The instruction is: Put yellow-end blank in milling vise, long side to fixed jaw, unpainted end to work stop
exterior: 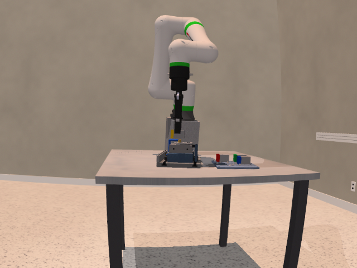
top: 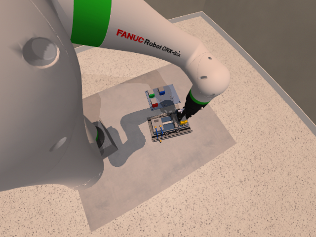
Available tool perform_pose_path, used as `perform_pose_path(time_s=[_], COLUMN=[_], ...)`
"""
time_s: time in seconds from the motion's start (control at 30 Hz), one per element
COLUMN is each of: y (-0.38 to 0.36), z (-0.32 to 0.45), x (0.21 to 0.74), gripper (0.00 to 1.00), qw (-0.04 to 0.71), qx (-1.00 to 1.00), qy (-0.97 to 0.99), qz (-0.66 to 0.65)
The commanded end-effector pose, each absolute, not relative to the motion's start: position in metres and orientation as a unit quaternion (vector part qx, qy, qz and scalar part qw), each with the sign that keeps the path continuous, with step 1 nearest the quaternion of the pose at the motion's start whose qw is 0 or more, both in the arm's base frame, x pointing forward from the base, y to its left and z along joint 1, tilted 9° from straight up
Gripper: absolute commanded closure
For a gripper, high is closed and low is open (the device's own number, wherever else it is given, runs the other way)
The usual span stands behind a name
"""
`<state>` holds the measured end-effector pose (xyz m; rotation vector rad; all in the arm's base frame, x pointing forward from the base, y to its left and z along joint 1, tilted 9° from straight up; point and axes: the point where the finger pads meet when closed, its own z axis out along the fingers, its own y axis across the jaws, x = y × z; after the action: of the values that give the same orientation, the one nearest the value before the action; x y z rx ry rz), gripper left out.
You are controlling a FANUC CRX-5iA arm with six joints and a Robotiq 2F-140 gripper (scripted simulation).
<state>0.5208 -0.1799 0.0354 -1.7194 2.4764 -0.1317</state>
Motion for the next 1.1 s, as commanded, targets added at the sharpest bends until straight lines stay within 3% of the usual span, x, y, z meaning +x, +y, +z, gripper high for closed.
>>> perform_pose_path(time_s=[0.0, 1.07], y=[-0.1789, -0.1716], z=[0.0364, 0.0369], x=[0.5215, 0.5225], gripper=[0.9, 0.9], qw=[0.062, 0.062], qx=[-0.569, -0.569], qy=[0.819, 0.819], qz=[-0.044, -0.044])
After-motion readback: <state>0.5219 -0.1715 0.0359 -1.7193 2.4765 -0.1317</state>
